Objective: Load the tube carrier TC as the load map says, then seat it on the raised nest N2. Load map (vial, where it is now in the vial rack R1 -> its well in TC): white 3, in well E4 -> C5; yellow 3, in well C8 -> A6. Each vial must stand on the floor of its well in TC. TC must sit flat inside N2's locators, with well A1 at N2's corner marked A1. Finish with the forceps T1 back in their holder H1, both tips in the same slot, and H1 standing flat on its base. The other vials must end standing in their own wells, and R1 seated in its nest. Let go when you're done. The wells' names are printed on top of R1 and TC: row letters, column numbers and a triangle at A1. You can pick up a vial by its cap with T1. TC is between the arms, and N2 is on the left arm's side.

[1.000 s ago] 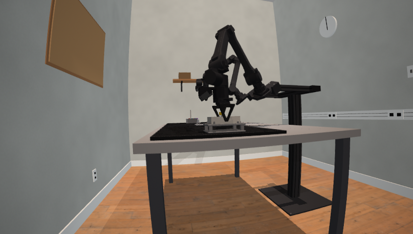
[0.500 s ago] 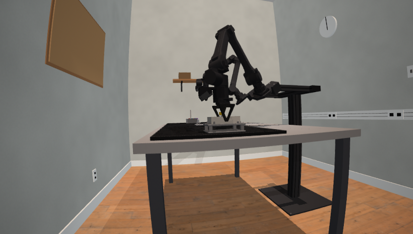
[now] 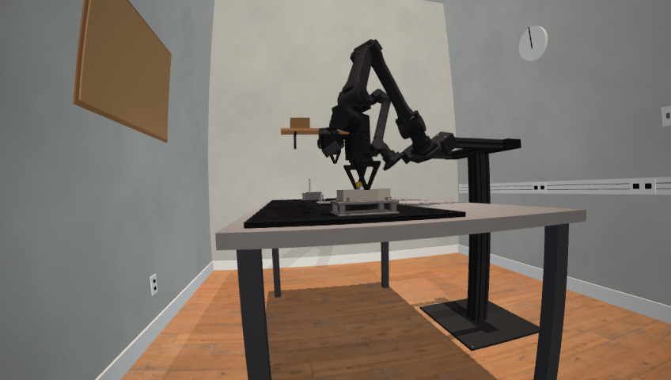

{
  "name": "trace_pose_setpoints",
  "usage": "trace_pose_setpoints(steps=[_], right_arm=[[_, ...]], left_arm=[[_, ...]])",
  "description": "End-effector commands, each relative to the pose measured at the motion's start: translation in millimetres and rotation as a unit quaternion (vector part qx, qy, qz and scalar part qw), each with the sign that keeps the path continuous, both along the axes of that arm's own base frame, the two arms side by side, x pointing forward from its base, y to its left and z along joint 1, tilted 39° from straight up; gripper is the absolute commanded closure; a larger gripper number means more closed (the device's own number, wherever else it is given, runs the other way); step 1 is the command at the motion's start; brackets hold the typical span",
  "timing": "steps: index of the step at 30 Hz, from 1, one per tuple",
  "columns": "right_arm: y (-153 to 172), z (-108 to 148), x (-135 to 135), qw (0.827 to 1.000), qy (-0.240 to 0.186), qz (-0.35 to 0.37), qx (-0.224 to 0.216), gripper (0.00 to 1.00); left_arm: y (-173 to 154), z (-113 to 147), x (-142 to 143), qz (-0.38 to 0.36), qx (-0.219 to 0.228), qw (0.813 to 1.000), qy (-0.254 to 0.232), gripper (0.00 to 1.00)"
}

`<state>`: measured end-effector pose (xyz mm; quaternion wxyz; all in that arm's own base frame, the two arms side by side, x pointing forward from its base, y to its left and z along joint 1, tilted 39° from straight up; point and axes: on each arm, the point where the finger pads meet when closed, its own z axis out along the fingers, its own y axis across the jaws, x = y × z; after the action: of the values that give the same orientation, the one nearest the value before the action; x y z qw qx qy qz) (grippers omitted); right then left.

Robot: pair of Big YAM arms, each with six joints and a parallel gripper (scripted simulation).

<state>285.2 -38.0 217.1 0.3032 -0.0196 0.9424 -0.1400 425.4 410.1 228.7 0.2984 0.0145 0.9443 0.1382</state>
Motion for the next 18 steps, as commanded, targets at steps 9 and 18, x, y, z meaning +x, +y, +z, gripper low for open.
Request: trace_pose_setpoints(steps=[9, 18], right_arm=[[0.1, 12.5, 3.9, 1.0, -0.011, -0.004, 0.003, 0.76], [0.1, 12.5, 3.9, 1.0, -0.011, -0.004, 0.003, 0.76]], left_arm=[[7.3, 53.2, -11.2, 0.001, 0.028, 0.999, -0.021, 0.0], [3.9, 62.5, -18.1, 0.001, 0.028, 0.999, -0.021, 0.0]])
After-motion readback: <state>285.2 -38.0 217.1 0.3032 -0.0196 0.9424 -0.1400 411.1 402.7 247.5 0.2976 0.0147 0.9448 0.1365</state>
